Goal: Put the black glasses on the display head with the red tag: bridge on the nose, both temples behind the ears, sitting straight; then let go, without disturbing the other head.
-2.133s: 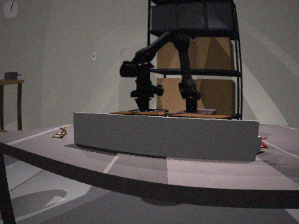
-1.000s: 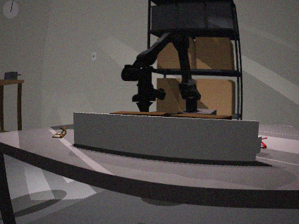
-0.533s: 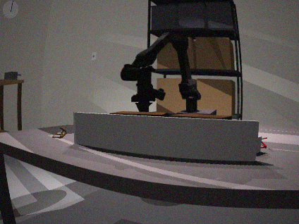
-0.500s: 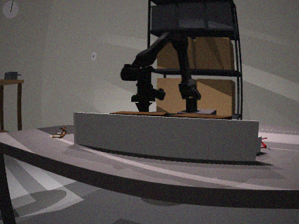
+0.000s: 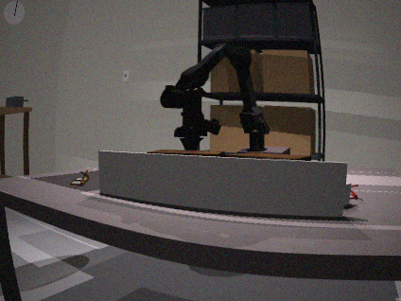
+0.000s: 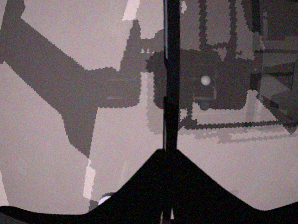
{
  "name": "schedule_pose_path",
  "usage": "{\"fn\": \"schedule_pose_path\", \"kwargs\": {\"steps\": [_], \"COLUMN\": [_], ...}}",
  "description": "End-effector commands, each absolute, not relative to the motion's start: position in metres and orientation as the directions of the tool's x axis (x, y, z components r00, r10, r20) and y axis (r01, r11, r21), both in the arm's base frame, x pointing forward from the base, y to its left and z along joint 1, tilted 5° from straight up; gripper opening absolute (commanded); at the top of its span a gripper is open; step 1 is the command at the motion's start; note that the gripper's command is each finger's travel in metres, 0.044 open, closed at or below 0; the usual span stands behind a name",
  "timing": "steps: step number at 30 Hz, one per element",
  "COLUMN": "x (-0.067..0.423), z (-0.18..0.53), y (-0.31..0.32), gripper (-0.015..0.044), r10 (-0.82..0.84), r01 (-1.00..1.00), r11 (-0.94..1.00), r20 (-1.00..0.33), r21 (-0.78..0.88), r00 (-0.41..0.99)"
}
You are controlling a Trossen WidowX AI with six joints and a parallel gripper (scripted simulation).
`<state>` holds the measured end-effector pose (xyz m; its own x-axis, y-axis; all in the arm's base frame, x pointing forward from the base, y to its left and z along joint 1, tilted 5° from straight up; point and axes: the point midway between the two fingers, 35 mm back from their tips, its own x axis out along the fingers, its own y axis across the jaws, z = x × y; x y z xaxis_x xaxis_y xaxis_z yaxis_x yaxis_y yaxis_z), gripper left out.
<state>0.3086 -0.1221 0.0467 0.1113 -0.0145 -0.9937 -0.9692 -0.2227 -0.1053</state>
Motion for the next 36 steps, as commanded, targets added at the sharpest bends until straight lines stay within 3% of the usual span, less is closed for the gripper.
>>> {"fn": "schedule_pose_path", "kwargs": {"steps": [1,36], "x": [0.315,0.356], "z": [0.048,0.054], "y": [-0.122,-0.112], "gripper": [0.0000,0.0000], "r10": [-0.017,-0.016], "r01": [-0.970,-0.969], "r11": [-0.221,-0.221], "r20": [-0.994,-0.993], "r21": [-0.105,-0.109], "r00": [0.112,0.116]}}
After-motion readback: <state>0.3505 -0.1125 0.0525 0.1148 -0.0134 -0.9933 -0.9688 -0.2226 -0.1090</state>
